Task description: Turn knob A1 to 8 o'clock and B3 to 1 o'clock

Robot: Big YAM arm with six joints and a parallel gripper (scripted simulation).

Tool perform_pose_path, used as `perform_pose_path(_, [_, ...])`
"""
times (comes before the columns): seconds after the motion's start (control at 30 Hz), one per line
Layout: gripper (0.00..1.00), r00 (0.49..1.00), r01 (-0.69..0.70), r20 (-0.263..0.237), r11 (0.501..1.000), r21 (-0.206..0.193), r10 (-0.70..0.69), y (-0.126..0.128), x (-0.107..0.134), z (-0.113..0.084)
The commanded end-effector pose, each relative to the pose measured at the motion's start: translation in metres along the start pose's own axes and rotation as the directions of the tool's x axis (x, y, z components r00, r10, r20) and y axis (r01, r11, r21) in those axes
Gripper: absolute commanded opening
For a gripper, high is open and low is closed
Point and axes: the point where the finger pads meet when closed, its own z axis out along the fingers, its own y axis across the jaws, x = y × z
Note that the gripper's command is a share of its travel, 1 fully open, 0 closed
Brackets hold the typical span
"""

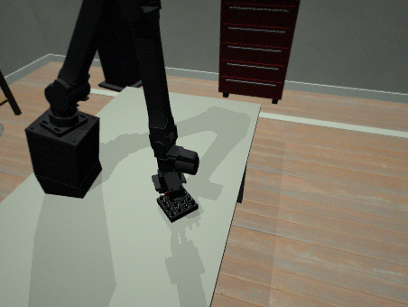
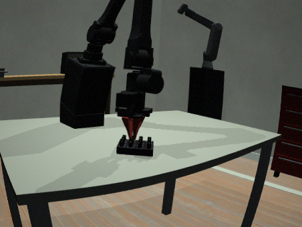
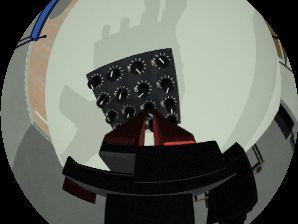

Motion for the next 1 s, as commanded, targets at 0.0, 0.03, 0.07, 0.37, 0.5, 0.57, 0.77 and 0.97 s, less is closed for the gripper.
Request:
perform_pose_path(0.0, [0.08, 1.0, -0.003, 0.01, 1.0, -0.007, 0.003, 0.004, -0.0052, 0.001])
perform_pose_path(0.03, [0.08, 1.0, -0.003, 0.01, 1.0, -0.007, 0.003, 0.004, -0.0052, 0.001])
perform_pose_path(0.07, [0.08, 1.0, -0.003, 0.011, 1.0, -0.007, 0.003, 0.0041, -0.0053, 0.001])
perform_pose_path(0.37, [0.08, 1.0, -0.003, 0.011, 1.0, -0.007, 0.003, 0.0041, -0.0053, 0.001])
perform_pose_path(0.5, [0.08, 1.0, -0.003, 0.011, 1.0, -0.007, 0.003, 0.0041, -0.0053, 0.001])
perform_pose_path(0.57, [0.08, 1.0, -0.003, 0.011, 1.0, -0.007, 0.003, 0.0041, -0.0053, 0.001])
perform_pose_path(0.77, [0.08, 1.0, -0.003, 0.011, 1.0, -0.007, 0.003, 0.0041, -0.0053, 0.001])
perform_pose_path(0.97, [0.08, 1.0, 0.017, 0.011, 1.0, -0.007, -0.017, 0.0042, -0.0053, 0.001])
